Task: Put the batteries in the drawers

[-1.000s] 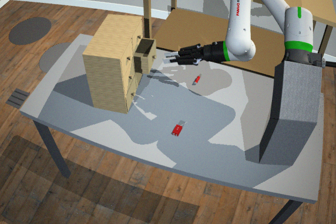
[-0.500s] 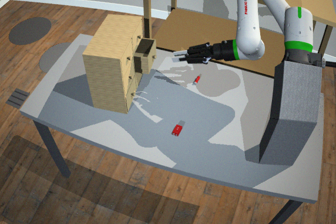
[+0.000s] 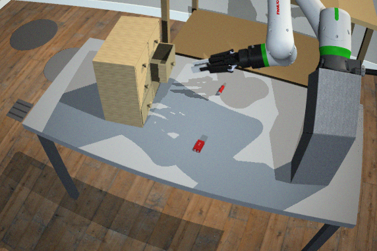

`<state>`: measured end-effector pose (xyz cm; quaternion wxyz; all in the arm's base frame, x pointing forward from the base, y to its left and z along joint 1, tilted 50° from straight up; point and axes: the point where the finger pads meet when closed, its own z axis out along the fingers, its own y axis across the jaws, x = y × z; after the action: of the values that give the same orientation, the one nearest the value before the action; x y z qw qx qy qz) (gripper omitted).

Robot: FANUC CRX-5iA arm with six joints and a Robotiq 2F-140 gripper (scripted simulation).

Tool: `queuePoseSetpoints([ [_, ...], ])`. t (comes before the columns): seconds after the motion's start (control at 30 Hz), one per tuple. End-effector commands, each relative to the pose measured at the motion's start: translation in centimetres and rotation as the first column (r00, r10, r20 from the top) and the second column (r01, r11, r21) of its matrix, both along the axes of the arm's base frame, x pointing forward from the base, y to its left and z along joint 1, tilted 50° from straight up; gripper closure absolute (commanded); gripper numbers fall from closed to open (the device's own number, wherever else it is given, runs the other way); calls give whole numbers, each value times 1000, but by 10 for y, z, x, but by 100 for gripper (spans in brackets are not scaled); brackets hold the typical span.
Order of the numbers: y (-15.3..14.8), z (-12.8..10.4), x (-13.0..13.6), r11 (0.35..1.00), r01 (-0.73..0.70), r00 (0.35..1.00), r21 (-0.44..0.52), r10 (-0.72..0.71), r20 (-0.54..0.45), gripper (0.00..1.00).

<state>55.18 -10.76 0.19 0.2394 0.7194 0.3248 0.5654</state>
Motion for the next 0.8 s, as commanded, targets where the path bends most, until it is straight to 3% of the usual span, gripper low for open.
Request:
queuePoseSetpoints([
  [0.0, 34, -28, 6, 995, -46, 993, 92, 55, -105, 80],
  [0.13, 77, -62, 3, 978, -77, 961, 194, 125, -246, 80],
  [0.2, 77, -62, 3, 978, -77, 961, 194, 125, -246, 80],
  [0.27, 108, -87, -5, 963, -79, 917, 257, 172, -361, 80],
  [0.37, 123, -100, -12, 957, -72, 886, 283, 192, -423, 80],
  [0.4, 137, -112, -21, 952, -59, 849, 301, 207, -486, 80],
  [0.57, 159, -133, -43, 950, -18, 761, 311, 215, -612, 80],
  [0.63, 170, -148, -68, 960, 34, 667, 280, 186, -722, 80],
  [0.7, 171, -153, -80, 967, 64, 617, 248, 157, -771, 80],
  [0.77, 171, -153, -80, 967, 64, 617, 248, 157, -771, 80],
])
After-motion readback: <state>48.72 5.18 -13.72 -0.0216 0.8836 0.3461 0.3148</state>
